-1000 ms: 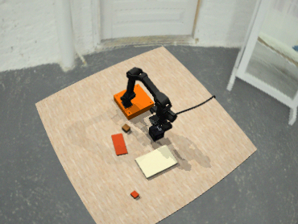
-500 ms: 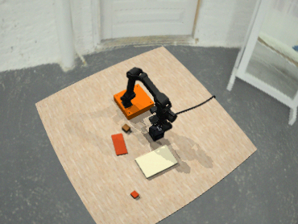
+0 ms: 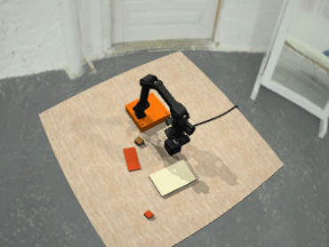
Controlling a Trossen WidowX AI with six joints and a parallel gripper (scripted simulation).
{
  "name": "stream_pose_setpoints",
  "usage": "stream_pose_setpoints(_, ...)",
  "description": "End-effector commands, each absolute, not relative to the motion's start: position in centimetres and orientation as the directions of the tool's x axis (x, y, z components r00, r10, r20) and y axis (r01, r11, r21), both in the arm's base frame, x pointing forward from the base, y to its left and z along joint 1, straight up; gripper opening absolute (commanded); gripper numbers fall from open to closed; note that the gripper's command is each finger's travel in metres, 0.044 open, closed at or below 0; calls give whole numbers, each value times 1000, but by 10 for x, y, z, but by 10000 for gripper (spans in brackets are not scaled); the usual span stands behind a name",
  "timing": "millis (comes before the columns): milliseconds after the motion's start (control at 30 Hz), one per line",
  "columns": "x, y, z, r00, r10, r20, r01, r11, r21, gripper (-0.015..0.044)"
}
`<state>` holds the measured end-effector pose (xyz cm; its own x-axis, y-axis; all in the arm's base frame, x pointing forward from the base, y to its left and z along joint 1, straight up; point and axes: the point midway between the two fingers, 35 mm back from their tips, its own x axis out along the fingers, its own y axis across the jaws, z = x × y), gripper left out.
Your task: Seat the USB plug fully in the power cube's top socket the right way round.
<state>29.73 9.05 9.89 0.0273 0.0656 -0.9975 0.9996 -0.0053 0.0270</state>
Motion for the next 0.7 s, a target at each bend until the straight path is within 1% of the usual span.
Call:
stream_pose_setpoints(0,298,91,98,27,67,-997,1000,-9,26,0)
stream_pose_setpoints(667,298,91,95,27,67,-997,1000,-9,26,0)
